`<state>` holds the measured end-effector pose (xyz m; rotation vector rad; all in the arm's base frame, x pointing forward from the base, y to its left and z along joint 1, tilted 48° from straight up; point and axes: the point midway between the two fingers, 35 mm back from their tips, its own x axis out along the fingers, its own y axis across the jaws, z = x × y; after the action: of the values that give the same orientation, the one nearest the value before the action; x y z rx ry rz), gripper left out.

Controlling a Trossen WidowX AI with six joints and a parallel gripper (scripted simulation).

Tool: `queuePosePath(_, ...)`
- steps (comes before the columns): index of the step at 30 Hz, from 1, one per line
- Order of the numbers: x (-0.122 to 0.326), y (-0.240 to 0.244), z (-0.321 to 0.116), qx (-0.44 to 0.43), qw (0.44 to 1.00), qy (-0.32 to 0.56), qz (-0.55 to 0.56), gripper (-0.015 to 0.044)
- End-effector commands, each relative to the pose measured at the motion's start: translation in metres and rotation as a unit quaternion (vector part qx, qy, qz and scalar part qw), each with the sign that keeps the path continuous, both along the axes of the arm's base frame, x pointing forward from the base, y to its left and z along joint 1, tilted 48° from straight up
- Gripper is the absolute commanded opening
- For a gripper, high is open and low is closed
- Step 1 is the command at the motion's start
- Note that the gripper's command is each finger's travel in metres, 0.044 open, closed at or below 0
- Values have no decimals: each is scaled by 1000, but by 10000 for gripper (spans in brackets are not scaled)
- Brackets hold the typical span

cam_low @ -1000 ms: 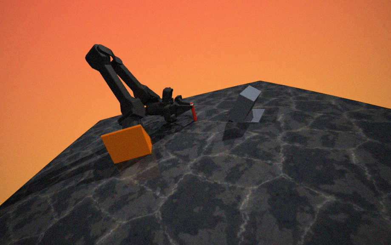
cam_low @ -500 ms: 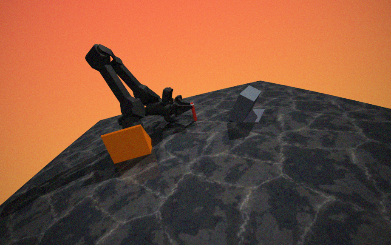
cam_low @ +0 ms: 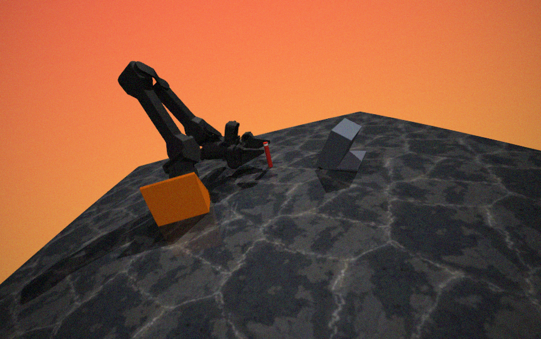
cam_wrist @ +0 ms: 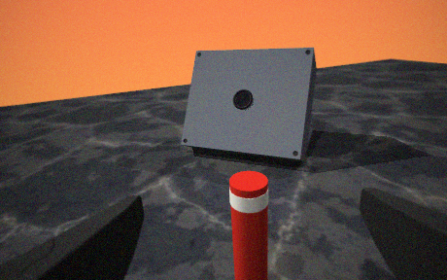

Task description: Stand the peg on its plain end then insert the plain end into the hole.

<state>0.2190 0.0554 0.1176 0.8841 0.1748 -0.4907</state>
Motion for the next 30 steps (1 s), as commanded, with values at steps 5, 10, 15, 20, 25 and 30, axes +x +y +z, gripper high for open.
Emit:
queuePosePath(5, 5, -9, 4, 7, 1000, 15, -6, 440)
queuePosePath(10, 14, -39, 22, 28, 998, 45, -17, 440)
queuePosePath(15, 14, -71, 48, 39, 998, 48, -15, 440)
queuePosePath(20, 3, -99, 78, 27, 999, 29, -7, 440)
queuePosePath(25, -16, -118, 106, -4, 1000, 2, 0, 440)
queuePosePath(30, -15, -118, 103, -10, 1000, 24, 11, 440)
